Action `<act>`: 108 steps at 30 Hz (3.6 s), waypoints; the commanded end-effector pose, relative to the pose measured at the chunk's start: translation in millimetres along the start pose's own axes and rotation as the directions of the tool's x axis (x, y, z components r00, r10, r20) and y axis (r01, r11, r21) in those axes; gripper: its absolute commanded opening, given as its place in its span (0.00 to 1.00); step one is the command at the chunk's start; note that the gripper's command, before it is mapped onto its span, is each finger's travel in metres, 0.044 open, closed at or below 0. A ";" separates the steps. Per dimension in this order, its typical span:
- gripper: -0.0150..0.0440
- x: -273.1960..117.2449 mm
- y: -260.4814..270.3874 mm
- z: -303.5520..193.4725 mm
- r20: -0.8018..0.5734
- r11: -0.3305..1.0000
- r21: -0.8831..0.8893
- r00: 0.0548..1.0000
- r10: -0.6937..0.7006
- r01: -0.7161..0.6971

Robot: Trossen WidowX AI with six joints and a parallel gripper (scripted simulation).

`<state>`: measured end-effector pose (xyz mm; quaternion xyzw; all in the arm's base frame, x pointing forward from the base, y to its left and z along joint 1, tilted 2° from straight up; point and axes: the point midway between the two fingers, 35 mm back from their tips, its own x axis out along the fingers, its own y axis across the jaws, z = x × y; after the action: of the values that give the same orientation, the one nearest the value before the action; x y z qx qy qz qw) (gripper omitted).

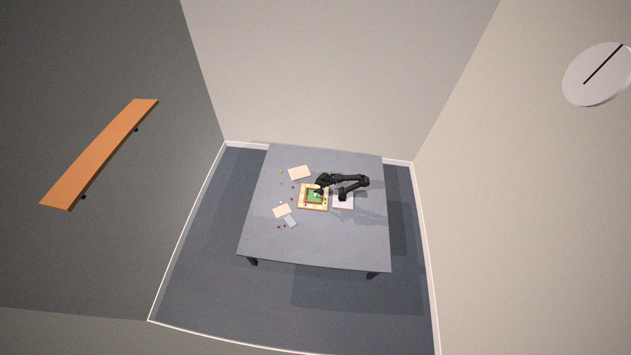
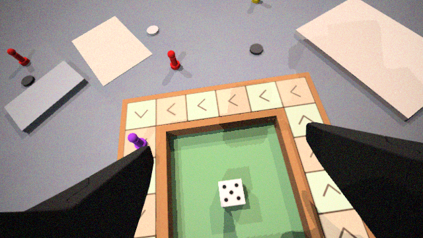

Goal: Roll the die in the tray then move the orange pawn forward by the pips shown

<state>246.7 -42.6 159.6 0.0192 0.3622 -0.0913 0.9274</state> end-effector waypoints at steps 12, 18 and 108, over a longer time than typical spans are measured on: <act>1.00 38.2 -0.4 -11.9 -0.666 1.000 0.006 0.746 0.003 0.002; 1.00 38.3 0.0 -11.8 -0.649 1.000 -0.003 0.761 -0.001 -0.002; 0.25 -27.7 28.7 -92.4 -0.728 0.922 0.269 0.685 0.006 0.278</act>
<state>170.3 -2.8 90.4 0.1920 0.6734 -0.2113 0.6820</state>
